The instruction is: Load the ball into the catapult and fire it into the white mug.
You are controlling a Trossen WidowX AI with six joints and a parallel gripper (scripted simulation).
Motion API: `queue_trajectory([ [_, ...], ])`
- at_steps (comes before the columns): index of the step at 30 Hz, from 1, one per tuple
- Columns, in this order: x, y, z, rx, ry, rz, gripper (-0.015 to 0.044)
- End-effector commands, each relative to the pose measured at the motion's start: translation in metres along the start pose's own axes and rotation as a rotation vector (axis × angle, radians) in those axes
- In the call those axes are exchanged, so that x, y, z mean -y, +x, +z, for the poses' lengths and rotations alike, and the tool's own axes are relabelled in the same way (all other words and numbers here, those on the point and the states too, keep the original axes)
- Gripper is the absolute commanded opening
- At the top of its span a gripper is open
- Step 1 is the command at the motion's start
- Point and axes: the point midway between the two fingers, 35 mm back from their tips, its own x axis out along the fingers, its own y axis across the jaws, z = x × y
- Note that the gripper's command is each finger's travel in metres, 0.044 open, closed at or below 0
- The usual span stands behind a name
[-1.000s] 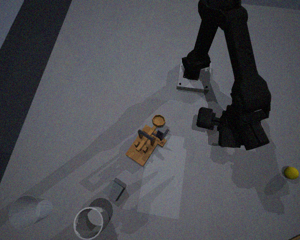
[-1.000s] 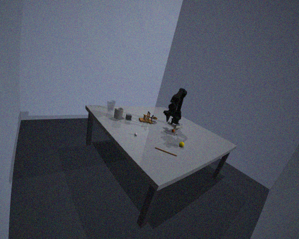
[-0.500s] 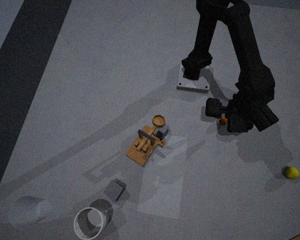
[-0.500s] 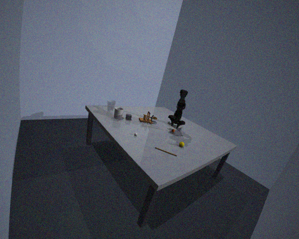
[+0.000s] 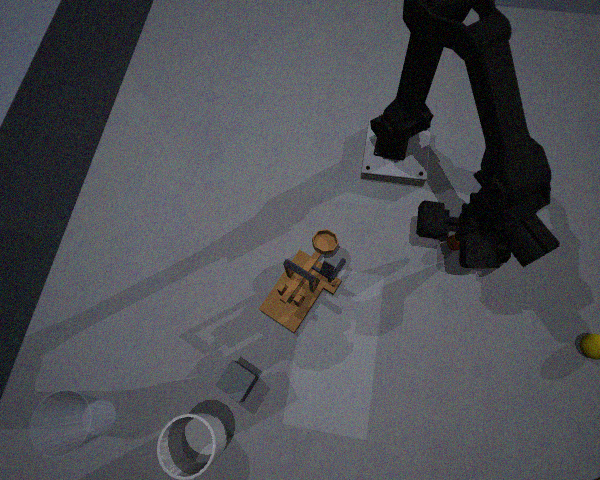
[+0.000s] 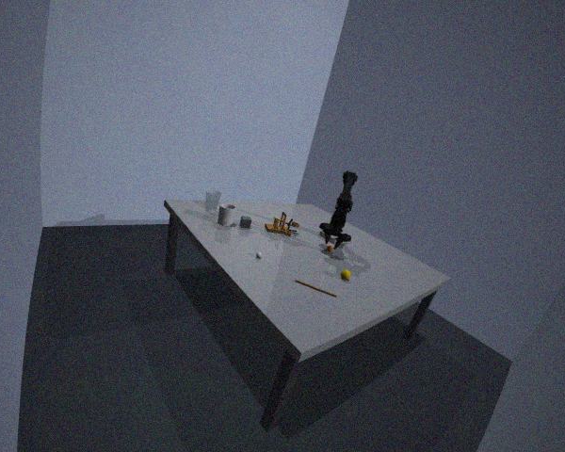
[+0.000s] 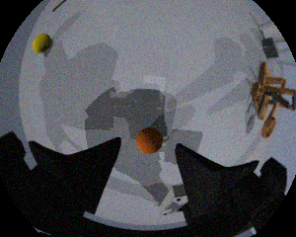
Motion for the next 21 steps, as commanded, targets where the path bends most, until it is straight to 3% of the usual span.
queue_trajectory([
  [1,0.001,0.008,-0.002,-0.006,0.006,-0.004,0.0300],
  [11,0.002,0.022,-0.003,-0.006,0.006,-0.004,0.0300],
  [17,0.002,0.022,-0.003,-0.006,0.006,-0.004,0.0142],
  [21,0.002,0.022,-0.003,-0.006,0.006,-0.004,0.0116],
])
